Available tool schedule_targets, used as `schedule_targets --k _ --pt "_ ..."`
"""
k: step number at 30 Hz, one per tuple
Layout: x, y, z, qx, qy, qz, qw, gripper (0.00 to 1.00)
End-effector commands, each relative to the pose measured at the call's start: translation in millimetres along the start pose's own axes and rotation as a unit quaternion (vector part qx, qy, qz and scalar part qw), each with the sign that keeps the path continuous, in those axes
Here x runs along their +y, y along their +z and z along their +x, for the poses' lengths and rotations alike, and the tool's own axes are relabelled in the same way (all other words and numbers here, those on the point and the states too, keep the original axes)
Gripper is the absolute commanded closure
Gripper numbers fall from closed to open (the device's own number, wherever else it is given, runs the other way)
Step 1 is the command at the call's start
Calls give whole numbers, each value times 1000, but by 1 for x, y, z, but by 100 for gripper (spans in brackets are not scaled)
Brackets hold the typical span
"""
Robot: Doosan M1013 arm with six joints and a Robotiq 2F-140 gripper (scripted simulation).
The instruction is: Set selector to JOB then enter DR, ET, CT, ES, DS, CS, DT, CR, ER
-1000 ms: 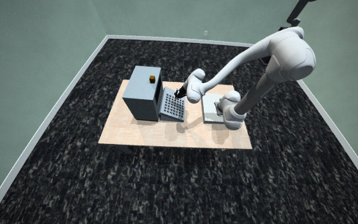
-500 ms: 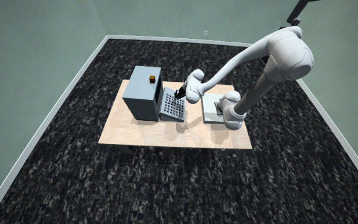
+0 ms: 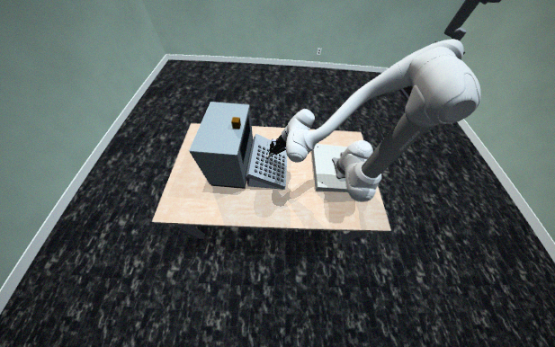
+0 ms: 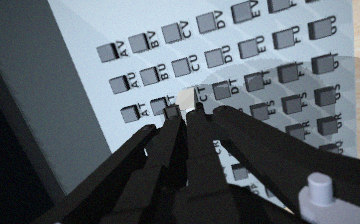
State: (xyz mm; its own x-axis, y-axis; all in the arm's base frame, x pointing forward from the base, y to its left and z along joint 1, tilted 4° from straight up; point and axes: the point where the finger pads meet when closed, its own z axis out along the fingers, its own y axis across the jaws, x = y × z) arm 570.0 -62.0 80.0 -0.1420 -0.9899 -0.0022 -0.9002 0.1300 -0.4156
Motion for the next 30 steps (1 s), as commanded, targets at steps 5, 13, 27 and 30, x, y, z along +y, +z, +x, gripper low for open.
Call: schedule_targets --k 5,13,27,30 --pt "0 0 0 0 0 0 1000 100" --pt "0 0 0 0 0 0 1000 100" --pt "0 3 0 0 0 0 1000 100" --pt "0 4 0 0 0 0 1000 100"
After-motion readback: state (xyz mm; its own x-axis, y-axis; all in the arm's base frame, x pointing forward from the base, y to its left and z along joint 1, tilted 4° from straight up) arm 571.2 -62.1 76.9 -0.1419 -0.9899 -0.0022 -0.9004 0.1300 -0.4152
